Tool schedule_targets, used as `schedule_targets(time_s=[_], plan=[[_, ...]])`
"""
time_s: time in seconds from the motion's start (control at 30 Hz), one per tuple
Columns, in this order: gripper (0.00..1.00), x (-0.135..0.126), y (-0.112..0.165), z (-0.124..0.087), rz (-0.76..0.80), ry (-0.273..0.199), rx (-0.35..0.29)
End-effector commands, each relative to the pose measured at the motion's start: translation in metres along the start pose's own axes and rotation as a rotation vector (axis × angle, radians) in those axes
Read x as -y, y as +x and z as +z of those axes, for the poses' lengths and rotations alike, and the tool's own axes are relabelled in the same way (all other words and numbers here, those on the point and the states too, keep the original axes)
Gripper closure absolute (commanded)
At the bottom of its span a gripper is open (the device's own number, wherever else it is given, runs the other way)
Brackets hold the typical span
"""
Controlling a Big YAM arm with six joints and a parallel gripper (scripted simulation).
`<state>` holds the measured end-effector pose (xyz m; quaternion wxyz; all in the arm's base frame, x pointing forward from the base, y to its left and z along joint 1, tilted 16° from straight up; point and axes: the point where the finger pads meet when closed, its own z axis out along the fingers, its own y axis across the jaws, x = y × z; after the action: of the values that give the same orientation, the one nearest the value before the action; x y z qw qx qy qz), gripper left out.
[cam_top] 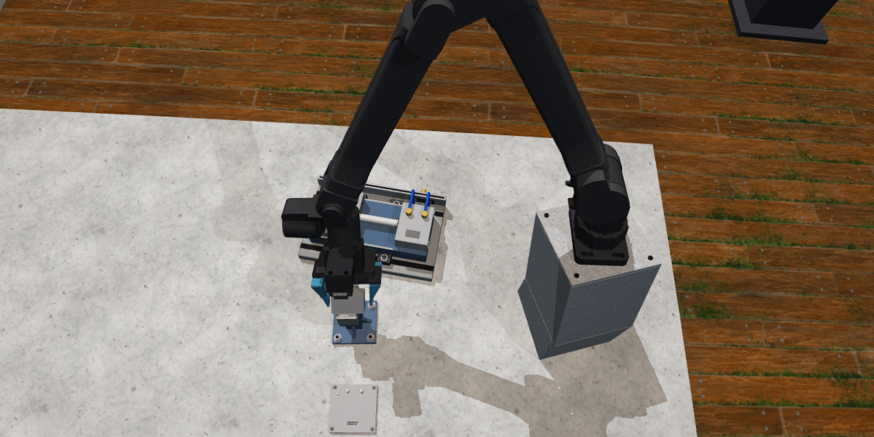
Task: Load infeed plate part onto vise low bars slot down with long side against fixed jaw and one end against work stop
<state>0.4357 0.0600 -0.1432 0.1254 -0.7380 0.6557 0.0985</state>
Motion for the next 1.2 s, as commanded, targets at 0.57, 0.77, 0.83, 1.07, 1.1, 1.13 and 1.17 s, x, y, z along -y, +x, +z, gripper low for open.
schedule_targets(time_s=[0.57, 0.77, 0.83, 1.07, 1.1, 1.13, 1.17], plan=[[0.19, 0.0126, -0.0093, -0.0096, -0.002, 0.041, -0.155], [0.19, 0.0168, -0.0099, -0.0108, -0.003, 0.049, -0.195], [0.19, 0.0159, -0.0100, -0.0105, -0.002, 0.047, -0.215], [0.19, 0.0139, -0.0102, -0.0099, 0.002, 0.040, -0.289], [0.19, 0.0136, -0.0101, -0.0092, 0.002, 0.037, -0.300], [0.19, 0.0137, -0.0100, -0.0089, 0.003, 0.034, -0.312], [0.19, 0.0137, -0.0100, -0.0089, 0.003, 0.034, -0.312]])
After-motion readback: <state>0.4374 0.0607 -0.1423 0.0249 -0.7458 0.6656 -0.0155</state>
